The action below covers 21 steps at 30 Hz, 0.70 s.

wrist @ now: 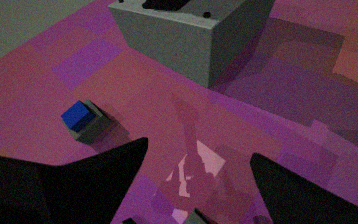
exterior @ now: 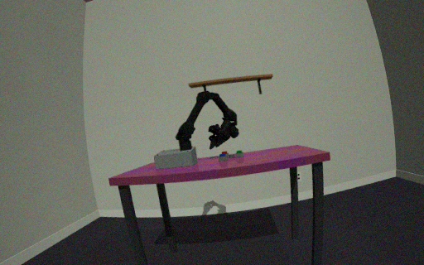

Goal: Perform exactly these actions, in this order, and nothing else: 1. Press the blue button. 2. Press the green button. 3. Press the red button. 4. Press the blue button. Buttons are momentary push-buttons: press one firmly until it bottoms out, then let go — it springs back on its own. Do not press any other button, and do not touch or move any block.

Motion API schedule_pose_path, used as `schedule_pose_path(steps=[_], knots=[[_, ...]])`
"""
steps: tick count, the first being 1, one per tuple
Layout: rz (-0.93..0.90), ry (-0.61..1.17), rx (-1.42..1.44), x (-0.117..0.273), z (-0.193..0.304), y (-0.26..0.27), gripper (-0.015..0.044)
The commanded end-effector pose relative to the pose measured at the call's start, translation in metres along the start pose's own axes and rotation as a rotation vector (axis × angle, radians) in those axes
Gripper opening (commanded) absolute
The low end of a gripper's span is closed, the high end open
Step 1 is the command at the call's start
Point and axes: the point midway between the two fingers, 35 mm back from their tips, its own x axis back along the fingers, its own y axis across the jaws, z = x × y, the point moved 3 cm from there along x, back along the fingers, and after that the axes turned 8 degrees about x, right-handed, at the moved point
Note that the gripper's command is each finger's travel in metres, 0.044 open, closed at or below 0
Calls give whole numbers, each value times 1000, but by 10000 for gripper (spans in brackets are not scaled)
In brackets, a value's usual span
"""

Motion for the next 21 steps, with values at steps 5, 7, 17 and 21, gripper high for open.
schedule_pose_path(steps=[5,7,17,21], knots=[[75,76,-395,8,-9,25,400],[127,109,-626,11,-16,40,400],[486,145,-1790,11,-53,106,400],[673,85,-2249,6,-70,129,400]])
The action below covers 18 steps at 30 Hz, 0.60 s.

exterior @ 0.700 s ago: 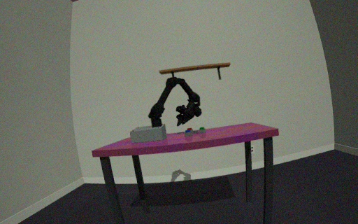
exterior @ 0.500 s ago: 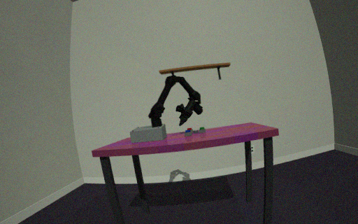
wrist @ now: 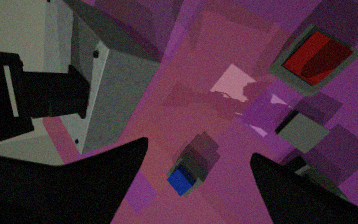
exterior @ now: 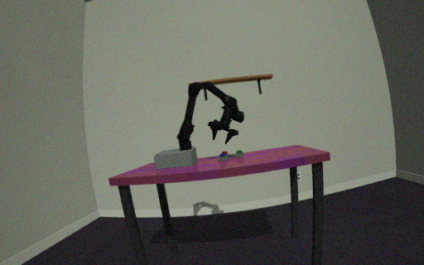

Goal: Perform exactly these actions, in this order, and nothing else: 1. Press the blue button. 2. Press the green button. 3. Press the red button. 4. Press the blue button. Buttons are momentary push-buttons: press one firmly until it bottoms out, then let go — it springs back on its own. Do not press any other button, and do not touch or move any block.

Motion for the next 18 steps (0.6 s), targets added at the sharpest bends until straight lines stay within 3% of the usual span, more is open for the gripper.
schedule_pose_path(steps=[1,12,18], knots=[[188,-66,-925,6,42,37,400],[375,-304,-1973,5,79,82,400],[385,-334,-2067,5,81,86,400]])
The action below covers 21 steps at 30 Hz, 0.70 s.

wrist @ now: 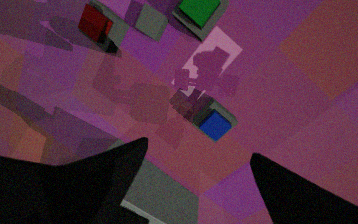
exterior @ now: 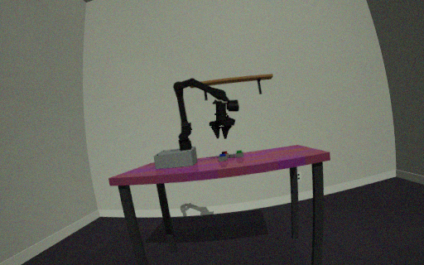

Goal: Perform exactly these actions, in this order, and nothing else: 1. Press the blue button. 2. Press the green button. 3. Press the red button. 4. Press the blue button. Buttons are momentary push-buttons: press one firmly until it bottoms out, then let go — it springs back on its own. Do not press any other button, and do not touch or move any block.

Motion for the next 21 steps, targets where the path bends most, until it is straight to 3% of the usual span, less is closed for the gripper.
schedule_pose_path(steps=[1,11,17,21], knots=[[55,-89,-572,0,28,-15,400],[55,-89,-572,0,28,-15,400],[56,-89,-572,-59,24,-20,242],[56,-89,-572,-62,24,-20,138]])
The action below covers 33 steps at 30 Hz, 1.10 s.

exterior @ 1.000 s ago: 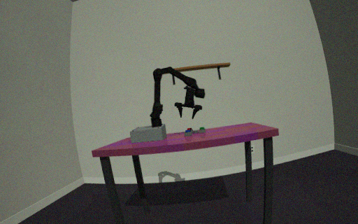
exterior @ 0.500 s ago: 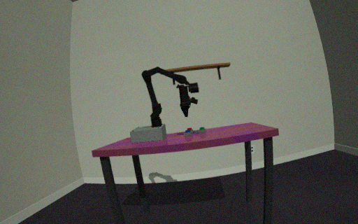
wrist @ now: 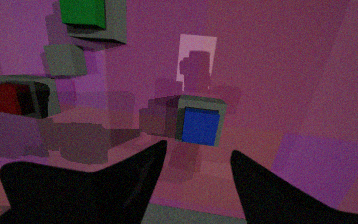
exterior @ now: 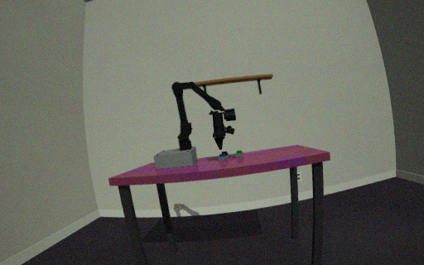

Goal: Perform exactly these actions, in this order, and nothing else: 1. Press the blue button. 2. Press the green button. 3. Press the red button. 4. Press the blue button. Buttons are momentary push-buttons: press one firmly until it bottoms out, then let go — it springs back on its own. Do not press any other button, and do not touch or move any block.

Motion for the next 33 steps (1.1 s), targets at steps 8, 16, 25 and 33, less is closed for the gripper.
schedule_pose_path(steps=[8,16,25,33], knots=[[7,-20,3,-2,-3,-1,20],[7,-20,3,-7,-3,-1,20],[7,-20,3,-22,-4,-1,20],[8,-20,3,-35,-3,-1,20]])
